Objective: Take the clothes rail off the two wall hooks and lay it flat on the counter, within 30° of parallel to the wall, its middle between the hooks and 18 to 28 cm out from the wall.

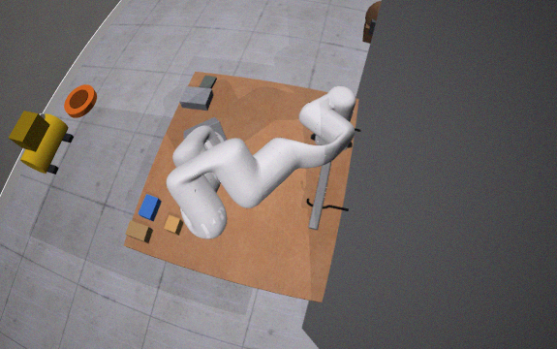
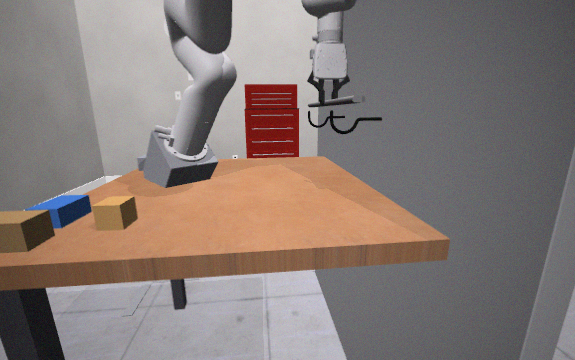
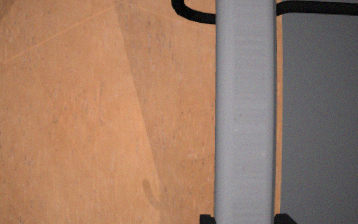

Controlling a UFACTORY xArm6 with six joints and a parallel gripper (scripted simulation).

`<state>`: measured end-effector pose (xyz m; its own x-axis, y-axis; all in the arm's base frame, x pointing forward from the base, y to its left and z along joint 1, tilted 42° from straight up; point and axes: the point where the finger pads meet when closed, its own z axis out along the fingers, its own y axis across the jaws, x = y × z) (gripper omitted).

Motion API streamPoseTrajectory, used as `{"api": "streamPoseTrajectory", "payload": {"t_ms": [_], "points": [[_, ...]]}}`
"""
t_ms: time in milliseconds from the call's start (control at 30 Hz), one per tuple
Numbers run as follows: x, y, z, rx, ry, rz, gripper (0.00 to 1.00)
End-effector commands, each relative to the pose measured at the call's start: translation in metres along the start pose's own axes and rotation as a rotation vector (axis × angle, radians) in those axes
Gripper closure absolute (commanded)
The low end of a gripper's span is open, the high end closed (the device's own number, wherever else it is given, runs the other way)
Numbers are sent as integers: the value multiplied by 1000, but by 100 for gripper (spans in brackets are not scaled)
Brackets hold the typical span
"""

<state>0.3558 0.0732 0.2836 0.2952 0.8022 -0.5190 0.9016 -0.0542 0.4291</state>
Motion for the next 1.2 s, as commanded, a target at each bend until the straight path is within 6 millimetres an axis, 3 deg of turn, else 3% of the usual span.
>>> {"api": "streamPoseTrajectory", "payload": {"t_ms": [0,967,1167], "points": [[0,1,-4,-2,2,1,100],[0,1,-14,-2,3,1,100],[-2,-19,-14,-2,3,1,100]]}}
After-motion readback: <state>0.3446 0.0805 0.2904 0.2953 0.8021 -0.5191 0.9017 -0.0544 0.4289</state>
